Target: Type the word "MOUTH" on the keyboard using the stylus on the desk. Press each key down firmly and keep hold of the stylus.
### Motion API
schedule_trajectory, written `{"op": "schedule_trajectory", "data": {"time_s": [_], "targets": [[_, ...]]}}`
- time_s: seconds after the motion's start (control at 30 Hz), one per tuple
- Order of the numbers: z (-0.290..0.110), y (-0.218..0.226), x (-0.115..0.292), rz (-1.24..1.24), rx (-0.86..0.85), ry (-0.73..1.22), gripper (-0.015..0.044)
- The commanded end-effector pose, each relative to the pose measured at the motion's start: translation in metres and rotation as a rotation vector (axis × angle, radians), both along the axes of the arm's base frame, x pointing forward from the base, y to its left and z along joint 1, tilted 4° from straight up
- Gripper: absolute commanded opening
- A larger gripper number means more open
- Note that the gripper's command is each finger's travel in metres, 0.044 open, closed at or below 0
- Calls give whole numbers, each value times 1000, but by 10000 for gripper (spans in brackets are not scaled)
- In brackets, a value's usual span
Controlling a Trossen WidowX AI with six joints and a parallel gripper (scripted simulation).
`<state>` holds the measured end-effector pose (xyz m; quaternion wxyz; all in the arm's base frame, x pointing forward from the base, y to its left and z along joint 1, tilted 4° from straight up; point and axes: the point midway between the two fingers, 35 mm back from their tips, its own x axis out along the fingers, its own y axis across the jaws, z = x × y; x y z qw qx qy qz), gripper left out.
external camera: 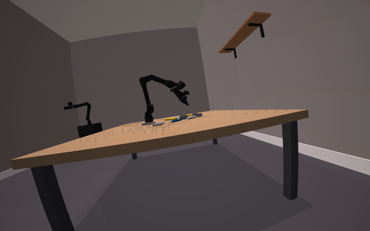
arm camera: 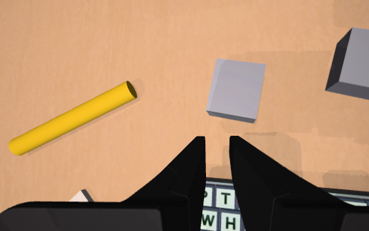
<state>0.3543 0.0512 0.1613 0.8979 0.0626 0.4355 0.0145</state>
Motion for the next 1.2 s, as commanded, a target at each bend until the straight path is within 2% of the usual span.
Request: {"op": "schedule_trajectory", "data": {"time_s": [0.0, 0.1, 0.57, 0.63, 0.8, 1.17], "targets": [[-61, 22, -26, -30, -55, 458, 0], [-72, 26, -36, -40, -82, 568, 0], [-72, 26, -36, -40, -82, 568, 0], [-72, 17, -36, -41, -82, 569, 0], [-72, -39, -42, -42, -87, 569, 0], [-72, -43, -43, -42, -88, 569, 0]]}}
